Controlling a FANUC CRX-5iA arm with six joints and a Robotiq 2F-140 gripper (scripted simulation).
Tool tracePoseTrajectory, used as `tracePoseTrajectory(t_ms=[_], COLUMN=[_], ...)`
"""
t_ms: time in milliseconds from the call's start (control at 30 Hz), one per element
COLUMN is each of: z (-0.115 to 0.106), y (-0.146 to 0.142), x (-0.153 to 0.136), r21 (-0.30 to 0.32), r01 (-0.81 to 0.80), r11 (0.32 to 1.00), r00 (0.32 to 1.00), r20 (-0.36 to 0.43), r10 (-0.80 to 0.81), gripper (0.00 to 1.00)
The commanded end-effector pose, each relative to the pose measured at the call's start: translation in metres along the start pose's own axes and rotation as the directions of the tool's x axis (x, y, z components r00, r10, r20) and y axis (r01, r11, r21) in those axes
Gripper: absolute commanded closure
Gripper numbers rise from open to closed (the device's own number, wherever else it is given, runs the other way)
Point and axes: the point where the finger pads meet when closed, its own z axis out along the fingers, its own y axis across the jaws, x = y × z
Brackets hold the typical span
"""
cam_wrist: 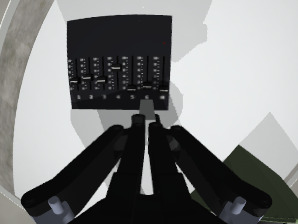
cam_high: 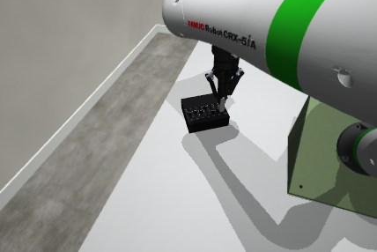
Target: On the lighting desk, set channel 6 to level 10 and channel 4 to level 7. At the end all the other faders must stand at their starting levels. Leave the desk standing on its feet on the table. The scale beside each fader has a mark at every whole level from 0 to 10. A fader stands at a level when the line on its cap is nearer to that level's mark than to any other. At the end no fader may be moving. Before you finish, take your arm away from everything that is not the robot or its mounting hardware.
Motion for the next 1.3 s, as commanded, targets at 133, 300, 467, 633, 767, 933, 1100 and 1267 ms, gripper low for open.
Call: tracePoseTrajectory(t_ms=[133, 300, 467, 633, 767, 933, 1100, 1267], z=[0.004, 0.007, 0.011, 0.012, 0.014, 0.016, 0.017, 0.017], y=[0.0, 0.0, 0.0, 0.0, 0.001, 0.001, 0.001, 0.001], x=[0.0, 0.0, 0.0, 0.001, 0.001, 0.001, 0.001, 0.001], r21=[0.0, 0.0, 0.0, 0.0, 0.0, 0.0, 0.0, 0.0], r01=[0.0, 0.0, 0.0, 0.0, 0.0, 0.0, 0.0, 0.0], r11=[1.0, 1.0, 1.0, 1.0, 1.0, 1.0, 1.0, 1.0], r00=[1.0, 1.0, 1.0, 1.0, 1.0, 1.0, 1.0, 1.0], r20=[0.0, 0.0, 0.0, 0.0, 0.0, 0.0, 0.0, 0.0], r10=[0.0, 0.0, 0.0, 0.0, 0.0, 0.0, 0.0, 0.0], gripper=[1.0, 1.0, 1.0, 1.0, 1.0, 1.0, 1.0, 1.0])
